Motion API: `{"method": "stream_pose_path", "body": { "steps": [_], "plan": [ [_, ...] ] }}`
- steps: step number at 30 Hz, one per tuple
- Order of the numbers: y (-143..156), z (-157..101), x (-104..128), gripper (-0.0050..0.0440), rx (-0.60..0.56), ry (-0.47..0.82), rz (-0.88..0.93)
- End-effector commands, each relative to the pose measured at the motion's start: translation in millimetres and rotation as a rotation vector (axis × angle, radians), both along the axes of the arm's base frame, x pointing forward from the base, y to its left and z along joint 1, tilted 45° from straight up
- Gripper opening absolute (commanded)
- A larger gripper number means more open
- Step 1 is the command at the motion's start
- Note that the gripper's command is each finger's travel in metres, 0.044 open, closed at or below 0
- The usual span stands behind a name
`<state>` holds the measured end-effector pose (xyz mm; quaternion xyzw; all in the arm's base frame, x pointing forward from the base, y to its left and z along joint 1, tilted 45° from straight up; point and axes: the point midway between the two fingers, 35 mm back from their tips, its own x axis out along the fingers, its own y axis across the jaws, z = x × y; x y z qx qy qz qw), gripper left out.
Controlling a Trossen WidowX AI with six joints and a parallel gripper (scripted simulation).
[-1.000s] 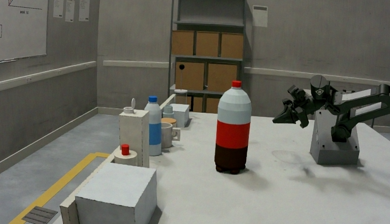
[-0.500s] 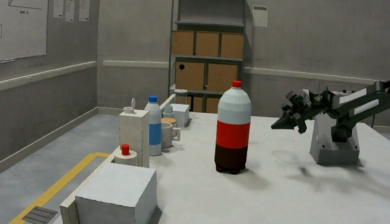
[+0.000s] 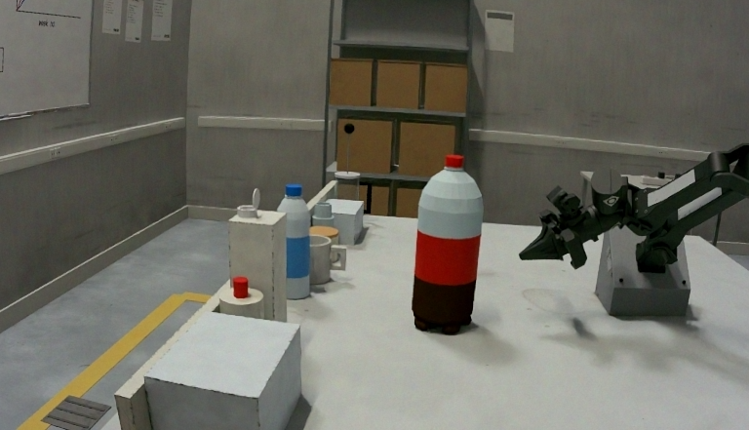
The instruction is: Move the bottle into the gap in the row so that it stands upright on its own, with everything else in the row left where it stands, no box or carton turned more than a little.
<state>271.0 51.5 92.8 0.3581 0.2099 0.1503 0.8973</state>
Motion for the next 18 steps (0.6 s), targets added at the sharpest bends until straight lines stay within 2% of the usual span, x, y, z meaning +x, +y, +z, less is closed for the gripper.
{"method": "stream_pose_path", "body": {
  "steps": [1, 18],
  "plan": [
    [5.5, -5.8, -0.7, -0.005, 0.003, 0.007, -0.002],
    [20.4, -16.3, -2.4, -0.005, 0.0, 0.017, 0.001]
  ]
}}
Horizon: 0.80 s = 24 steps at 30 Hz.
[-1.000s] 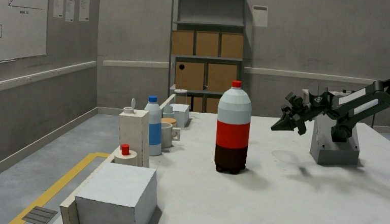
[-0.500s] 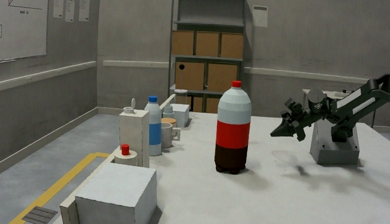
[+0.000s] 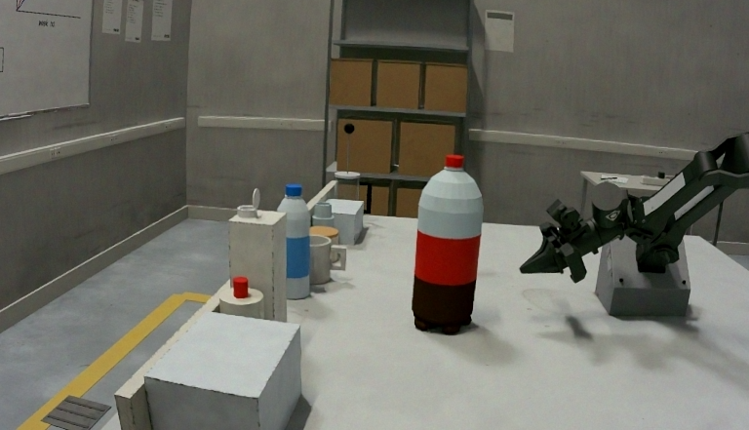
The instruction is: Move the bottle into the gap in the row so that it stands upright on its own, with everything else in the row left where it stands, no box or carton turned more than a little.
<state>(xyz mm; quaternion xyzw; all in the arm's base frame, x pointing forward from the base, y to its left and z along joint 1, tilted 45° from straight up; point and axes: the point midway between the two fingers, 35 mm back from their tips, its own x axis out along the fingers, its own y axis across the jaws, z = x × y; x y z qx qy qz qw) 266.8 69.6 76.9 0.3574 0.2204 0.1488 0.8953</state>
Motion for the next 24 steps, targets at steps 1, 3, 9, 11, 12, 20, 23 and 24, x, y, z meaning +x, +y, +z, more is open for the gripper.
{"method": "stream_pose_path", "body": {
  "steps": [1, 3, 9, 11, 12, 20, 23, 24],
  "plan": [
    [2.7, -0.7, 2.5, -0.005, 0.003, -0.004, -0.004],
    [4.1, -1.2, 4.5, -0.005, 0.003, -0.005, -0.005],
    [9.7, -4.1, 12.0, -0.005, 0.002, -0.009, -0.005],
    [9.7, -4.1, 12.0, -0.005, 0.002, -0.009, -0.005],
    [10.7, -4.7, 13.2, -0.005, 0.001, -0.009, -0.006],
    [18.8, -10.1, 22.0, -0.005, 0.001, -0.014, -0.007],
    [22.0, -12.5, 24.9, -0.005, 0.0, -0.016, -0.007],
    [23.0, -13.4, 25.9, -0.005, 0.0, -0.017, -0.007]
  ]
}}
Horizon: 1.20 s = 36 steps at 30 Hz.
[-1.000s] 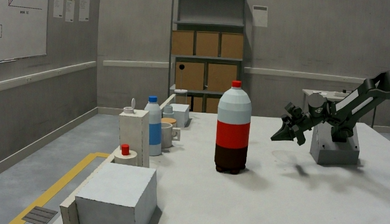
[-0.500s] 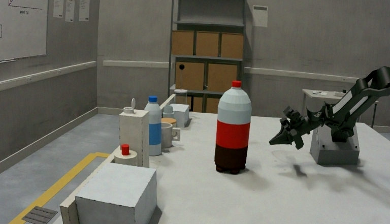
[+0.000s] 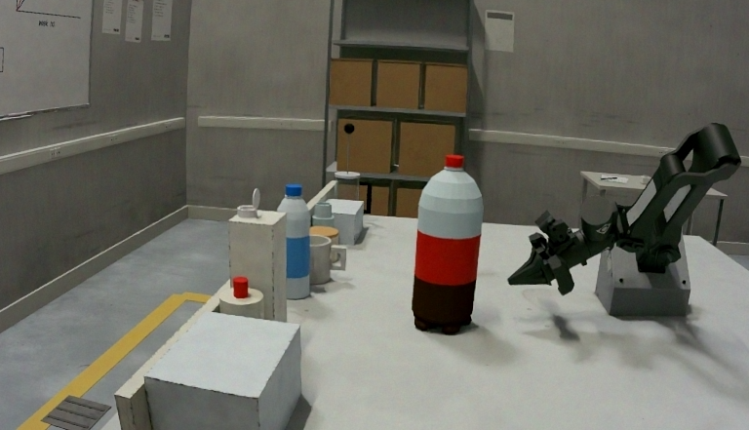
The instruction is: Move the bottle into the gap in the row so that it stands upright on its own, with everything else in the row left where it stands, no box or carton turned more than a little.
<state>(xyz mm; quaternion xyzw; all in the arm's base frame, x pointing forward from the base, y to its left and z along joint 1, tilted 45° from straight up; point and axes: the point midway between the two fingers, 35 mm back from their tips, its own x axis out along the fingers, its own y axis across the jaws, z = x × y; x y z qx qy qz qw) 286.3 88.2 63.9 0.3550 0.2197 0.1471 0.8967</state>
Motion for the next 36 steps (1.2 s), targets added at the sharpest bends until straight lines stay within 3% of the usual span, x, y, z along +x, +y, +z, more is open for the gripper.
{"method": "stream_pose_path", "body": {
  "steps": [1, 29, 36],
  "plan": [
    [5.5, -1.3, 7.3, -0.005, 0.006, -0.016, -0.005],
    [31.1, -26.0, 22.3, -0.005, 0.01, -0.033, -0.008],
    [41.2, -17.1, 31.3, -0.005, 0.028, -0.072, -0.01]
  ]
}}
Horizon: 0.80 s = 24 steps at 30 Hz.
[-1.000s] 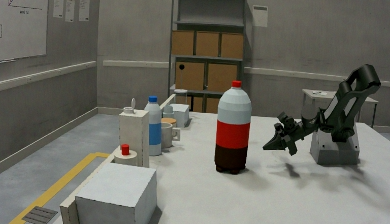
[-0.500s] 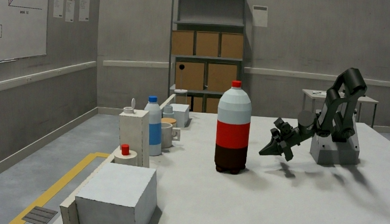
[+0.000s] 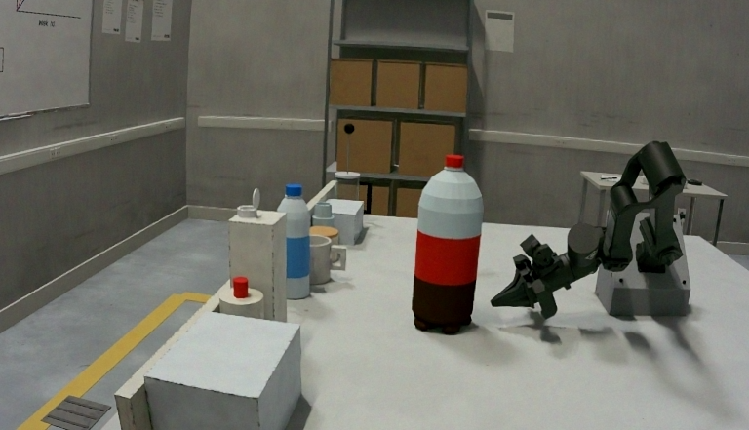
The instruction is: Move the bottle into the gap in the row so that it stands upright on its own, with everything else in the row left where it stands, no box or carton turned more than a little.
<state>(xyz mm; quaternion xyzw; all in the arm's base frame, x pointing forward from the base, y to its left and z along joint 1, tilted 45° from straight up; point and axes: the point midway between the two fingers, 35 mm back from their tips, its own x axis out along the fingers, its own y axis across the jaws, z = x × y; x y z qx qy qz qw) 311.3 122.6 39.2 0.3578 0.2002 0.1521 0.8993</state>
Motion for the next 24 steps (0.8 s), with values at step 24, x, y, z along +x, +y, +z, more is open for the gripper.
{"method": "stream_pose_path", "body": {
  "steps": [24],
  "plan": [
    [6.2, 4.5, 10.8, -0.005, 0.014, -0.031, 0.0]
  ]
}}
